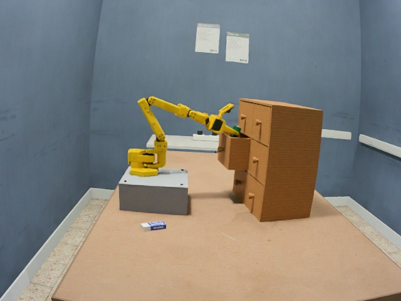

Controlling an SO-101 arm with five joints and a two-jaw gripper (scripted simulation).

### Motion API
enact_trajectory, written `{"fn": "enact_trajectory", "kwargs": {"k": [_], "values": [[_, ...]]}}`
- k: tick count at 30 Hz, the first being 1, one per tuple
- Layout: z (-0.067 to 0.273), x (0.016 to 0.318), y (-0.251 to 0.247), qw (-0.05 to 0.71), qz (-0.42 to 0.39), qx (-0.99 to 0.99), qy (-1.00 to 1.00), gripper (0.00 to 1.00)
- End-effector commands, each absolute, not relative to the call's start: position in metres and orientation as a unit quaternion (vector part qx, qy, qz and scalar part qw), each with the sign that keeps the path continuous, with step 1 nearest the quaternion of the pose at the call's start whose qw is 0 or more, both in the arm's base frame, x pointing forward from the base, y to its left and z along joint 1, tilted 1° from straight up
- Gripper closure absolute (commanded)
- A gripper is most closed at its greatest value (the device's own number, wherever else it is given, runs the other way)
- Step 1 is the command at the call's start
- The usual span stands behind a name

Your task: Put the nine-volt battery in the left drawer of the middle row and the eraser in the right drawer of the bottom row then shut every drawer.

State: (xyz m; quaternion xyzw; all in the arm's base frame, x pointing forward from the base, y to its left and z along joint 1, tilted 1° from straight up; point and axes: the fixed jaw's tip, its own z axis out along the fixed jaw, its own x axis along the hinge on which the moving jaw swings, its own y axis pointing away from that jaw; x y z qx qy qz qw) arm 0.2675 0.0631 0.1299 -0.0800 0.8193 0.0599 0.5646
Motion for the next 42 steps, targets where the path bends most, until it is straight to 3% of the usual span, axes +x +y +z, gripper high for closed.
{"fn": "enact_trajectory", "kwargs": {"k": [1, 33, 42], "values": [[0.1274, 0.2677, 0.0622, 0.565, 0.057, -0.081, 0.819, 1.0], [0.1245, 0.2681, 0.0615, 0.565, 0.057, -0.08, 0.819, 1.0], [0.1245, 0.2681, 0.0615, 0.565, 0.057, -0.08, 0.819, 0.9]]}}
